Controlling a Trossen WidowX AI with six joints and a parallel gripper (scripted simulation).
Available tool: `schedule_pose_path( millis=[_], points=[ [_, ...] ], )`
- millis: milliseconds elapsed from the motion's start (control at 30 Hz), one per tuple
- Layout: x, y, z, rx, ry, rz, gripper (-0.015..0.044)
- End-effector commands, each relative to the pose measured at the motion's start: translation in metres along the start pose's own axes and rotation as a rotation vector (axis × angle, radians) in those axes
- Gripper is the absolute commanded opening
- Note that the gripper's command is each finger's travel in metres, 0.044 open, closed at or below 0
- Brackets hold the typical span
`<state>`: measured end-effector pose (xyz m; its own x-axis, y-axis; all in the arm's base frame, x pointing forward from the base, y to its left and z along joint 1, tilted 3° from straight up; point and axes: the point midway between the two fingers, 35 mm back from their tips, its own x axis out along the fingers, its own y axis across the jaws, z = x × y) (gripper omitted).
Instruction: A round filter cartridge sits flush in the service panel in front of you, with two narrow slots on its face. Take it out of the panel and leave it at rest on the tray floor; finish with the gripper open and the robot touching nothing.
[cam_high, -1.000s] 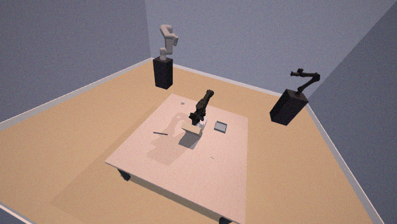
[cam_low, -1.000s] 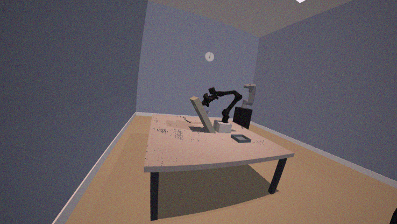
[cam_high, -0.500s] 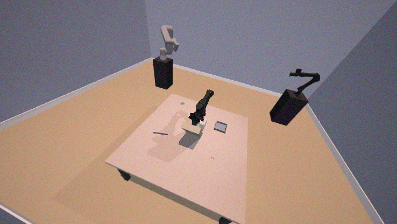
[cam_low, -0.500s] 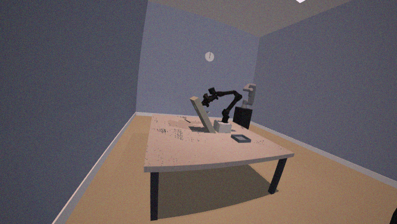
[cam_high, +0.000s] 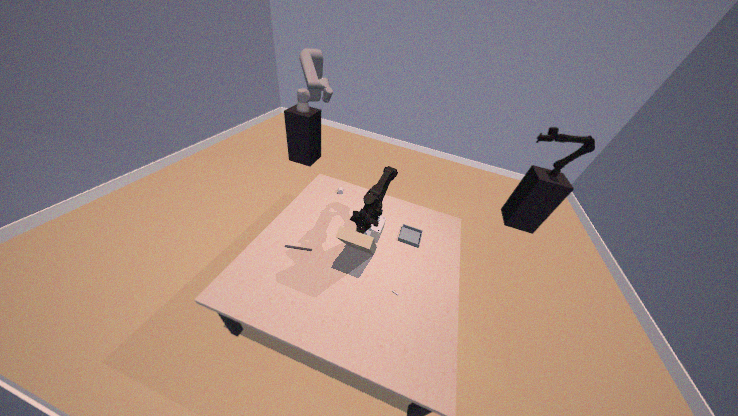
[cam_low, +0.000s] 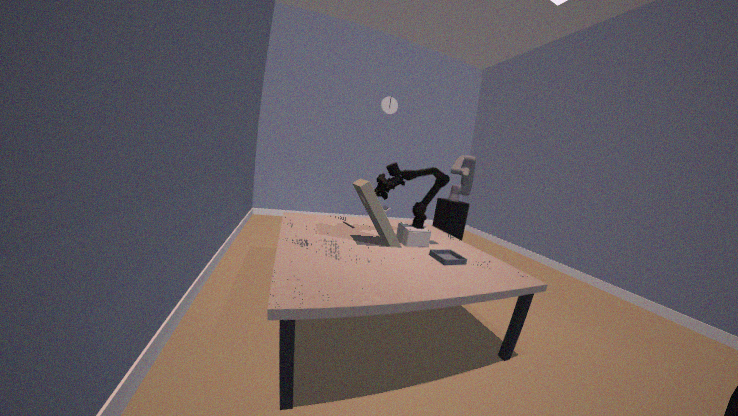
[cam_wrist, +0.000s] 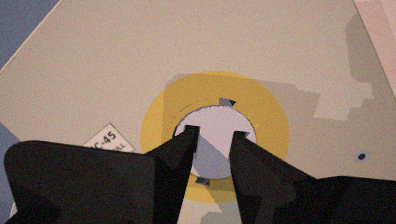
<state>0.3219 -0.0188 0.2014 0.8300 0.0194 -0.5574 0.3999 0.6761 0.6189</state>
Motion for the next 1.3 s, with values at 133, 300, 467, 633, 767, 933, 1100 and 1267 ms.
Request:
schedule_pose_path(
  millis=[133, 300, 467, 633, 767, 933, 1100, 1267],
  points=[
    [0.0044, -0.0003, 0.0004, 0.006, -0.003, -0.001, 0.01],
    [0.006, -0.0002, 0.0004, 0.006, -0.003, -0.001, 0.01],
    [0.0067, -0.0002, 0.0004, 0.006, -0.003, -0.001, 0.01],
    [0.0034, -0.0003, -0.0001, 0.001, 0.0, -0.001, 0.0087],
    [0.0034, -0.0003, -0.0001, 0.001, 0.0, -0.001, 0.006],
    [0.0034, -0.0003, -0.0001, 0.001, 0.0, -0.001, 0.0],
    [0.0057, -0.0003, 0.0002, -0.082, -0.002, -0.001, 0.0],
    [0.0072, -0.0002, 0.0004, -0.256, -0.002, -0.001, 0.0]
  ],
)
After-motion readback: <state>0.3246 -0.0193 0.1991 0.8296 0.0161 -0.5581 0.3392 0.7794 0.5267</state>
